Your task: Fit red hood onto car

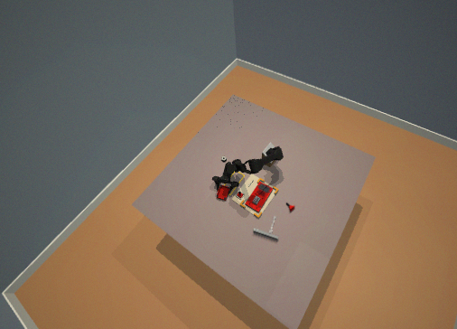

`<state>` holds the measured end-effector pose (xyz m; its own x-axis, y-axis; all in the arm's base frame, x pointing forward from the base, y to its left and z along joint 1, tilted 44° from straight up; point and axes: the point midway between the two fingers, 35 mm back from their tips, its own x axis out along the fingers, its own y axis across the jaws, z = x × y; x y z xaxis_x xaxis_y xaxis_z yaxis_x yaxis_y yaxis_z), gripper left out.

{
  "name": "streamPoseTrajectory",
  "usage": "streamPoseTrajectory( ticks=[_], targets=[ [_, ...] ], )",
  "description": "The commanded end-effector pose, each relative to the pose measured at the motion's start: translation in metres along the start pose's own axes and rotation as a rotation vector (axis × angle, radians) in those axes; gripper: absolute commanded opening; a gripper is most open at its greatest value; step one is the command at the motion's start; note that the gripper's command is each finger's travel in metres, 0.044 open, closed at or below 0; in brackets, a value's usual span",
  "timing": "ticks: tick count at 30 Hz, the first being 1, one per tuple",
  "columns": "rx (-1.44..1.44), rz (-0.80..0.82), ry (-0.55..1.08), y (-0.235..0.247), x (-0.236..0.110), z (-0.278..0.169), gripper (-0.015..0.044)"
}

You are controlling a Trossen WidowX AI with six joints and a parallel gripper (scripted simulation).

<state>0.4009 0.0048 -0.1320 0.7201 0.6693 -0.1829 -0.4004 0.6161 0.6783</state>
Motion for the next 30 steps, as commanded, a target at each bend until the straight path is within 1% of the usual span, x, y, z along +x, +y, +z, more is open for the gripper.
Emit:
streamPoseTrajectory(
  ticks=[1, 9, 20, 30],
  targets=[
    [0.0, 0.0, 0.0, 0.0, 0.0, 0.0, 0.0348],
    [0.0, 0.0, 0.0, 0.0, 0.0, 0.0, 0.0295],
    [-0.002, -0.003, 0.003, -0.001, -0.013, 0.025, 0.0006],
    [-0.003, -0.003, 0.003, 0.001, -0.033, 0.054, 0.0]
  ],
)
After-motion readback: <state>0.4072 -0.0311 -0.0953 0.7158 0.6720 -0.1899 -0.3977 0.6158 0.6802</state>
